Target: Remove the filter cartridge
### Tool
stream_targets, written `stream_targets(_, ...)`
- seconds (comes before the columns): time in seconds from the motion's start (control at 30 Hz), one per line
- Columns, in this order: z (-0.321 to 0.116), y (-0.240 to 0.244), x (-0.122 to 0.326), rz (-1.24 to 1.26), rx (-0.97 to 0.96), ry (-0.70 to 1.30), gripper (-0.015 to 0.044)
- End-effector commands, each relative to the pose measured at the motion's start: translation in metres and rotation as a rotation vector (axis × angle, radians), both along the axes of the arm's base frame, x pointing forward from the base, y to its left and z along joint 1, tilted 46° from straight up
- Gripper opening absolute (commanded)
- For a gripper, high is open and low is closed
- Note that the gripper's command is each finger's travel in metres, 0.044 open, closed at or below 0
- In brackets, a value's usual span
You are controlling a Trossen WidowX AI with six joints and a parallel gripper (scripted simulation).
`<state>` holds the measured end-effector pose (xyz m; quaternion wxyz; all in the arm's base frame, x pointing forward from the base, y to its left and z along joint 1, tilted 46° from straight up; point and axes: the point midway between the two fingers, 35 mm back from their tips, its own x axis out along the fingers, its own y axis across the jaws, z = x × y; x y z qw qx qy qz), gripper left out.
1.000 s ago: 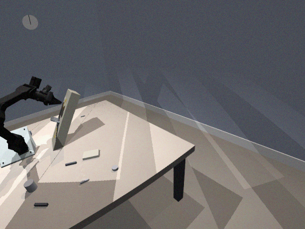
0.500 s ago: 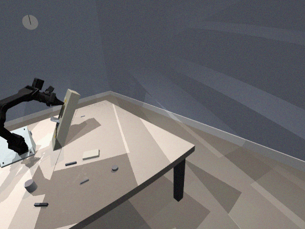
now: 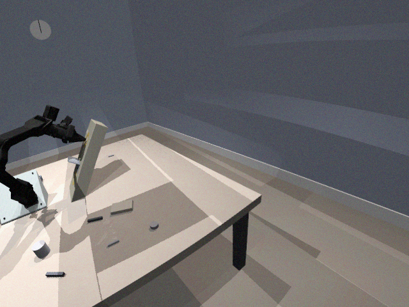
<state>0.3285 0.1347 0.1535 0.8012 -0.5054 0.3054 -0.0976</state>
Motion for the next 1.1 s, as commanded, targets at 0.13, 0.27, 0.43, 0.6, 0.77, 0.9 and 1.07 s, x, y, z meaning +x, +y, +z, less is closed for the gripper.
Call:
stream_targets(0.13, -0.0008, 0.0005, 0.0004, 0.004, -0.004, 0.007, 0.0105)
stream_targets(0.27, -0.0001, 0.0008, 0.0009, 0.004, -0.004, 0.007, 0.0105)
stream_targets(0.43, 0.0006, 0.0010, 0.0014, 0.004, -0.004, 0.007, 0.0105)
stream_targets(0.6, 0.0010, 0.0011, 0.0016, 0.004, -0.004, 0.007, 0.0105)
stream_targets(0.77, 0.0003, 0.0001, 0.0031, 0.004, -0.004, 0.006, 0.0105)
stream_targets(0.9, -0.0004, -0.0005, 0.0038, 0.004, -0.004, 0.006, 0.0105)
stream_targets(1.07, -0.0010, -0.0007, 0.0034, 0.004, -0.004, 0.006, 0.0105)
